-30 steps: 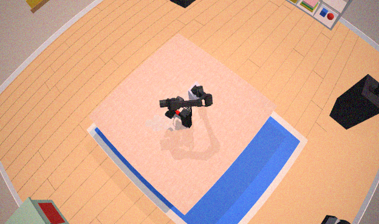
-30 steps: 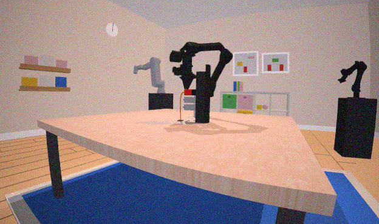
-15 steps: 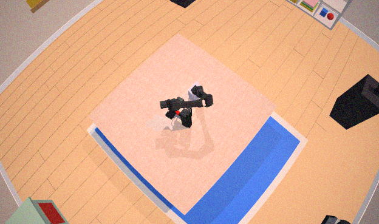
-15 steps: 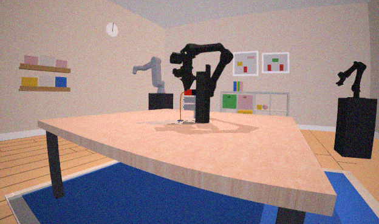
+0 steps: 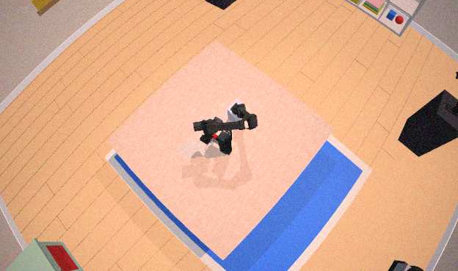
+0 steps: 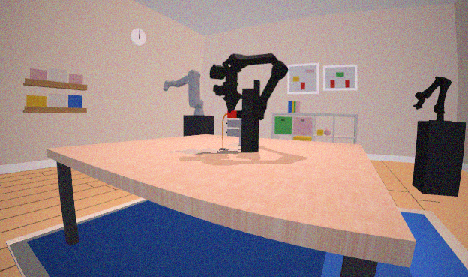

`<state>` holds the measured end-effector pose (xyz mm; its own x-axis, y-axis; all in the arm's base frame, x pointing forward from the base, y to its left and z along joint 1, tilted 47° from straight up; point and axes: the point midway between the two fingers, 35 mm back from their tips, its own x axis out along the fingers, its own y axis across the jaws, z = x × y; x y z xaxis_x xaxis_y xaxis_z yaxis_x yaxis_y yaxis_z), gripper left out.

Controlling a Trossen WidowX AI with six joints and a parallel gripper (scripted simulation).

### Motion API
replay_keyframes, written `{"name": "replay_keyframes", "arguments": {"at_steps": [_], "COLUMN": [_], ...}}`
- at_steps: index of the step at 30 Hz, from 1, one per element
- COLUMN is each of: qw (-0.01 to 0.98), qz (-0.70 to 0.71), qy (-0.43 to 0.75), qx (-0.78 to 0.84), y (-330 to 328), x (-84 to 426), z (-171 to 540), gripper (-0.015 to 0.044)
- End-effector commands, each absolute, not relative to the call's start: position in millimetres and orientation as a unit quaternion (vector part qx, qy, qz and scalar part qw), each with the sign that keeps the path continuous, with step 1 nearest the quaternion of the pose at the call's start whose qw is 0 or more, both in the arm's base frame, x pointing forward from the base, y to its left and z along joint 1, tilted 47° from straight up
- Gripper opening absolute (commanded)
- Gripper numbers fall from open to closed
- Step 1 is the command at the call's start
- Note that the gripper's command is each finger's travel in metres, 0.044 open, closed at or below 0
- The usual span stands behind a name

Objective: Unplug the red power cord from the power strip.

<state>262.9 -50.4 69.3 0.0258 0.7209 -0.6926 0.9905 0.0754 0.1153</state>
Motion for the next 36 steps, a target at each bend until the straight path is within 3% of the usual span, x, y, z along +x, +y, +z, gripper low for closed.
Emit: {"name": "replay_keyframes", "arguments": {"at_steps": [1, 28, 36], "qw": [0.313, 0.312, 0.310], "qz": [-0.215, -0.217, -0.216], "qy": [0.663, 0.663, 0.663], "qx": [0.645, 0.645, 0.646], "y": [-52.2, -84.4, -76.9], "x": [264.0, 270.5, 269.4], "z": [67.8, 40.6, 44.1], "gripper": [0.0000, 0.0000, 0.0210]}}
